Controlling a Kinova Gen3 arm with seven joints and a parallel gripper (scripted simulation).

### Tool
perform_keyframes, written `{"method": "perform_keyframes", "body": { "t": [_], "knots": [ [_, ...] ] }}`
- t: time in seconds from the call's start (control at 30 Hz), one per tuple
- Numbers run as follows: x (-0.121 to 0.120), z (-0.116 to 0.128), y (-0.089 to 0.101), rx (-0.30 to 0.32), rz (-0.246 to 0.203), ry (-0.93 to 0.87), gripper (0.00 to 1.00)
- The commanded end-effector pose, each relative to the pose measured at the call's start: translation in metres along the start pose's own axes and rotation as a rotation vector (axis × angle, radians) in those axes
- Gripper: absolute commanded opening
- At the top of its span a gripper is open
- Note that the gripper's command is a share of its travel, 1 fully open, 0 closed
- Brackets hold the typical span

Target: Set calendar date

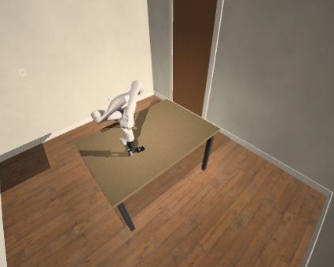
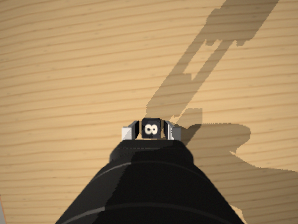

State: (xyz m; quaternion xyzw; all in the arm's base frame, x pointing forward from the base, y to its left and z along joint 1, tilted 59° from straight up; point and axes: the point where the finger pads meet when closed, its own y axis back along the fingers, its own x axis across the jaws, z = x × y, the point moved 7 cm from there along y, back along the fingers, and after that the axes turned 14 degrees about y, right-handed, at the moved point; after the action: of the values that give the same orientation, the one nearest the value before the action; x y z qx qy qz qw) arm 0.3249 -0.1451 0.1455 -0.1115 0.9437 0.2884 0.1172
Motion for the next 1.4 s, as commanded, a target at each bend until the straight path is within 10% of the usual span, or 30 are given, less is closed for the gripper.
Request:
{"method": "perform_keyframes", "body": {
  "t": [0.0, 0.67, 0.7, 1.37],
  "knots": [
    [-0.0003, 0.0001, 0.0003, -0.001, -0.001, 0.0, 0.87],
    [-0.0003, 0.0001, 0.0003, -0.001, -0.001, 0.0, 0.87],
    [-0.0003, 0.0001, 0.0003, -0.001, -0.001, 0.0, 0.57],
    [-0.0003, 0.0001, 0.0003, -0.001, -0.001, 0.0, 0.57]
  ]
}}
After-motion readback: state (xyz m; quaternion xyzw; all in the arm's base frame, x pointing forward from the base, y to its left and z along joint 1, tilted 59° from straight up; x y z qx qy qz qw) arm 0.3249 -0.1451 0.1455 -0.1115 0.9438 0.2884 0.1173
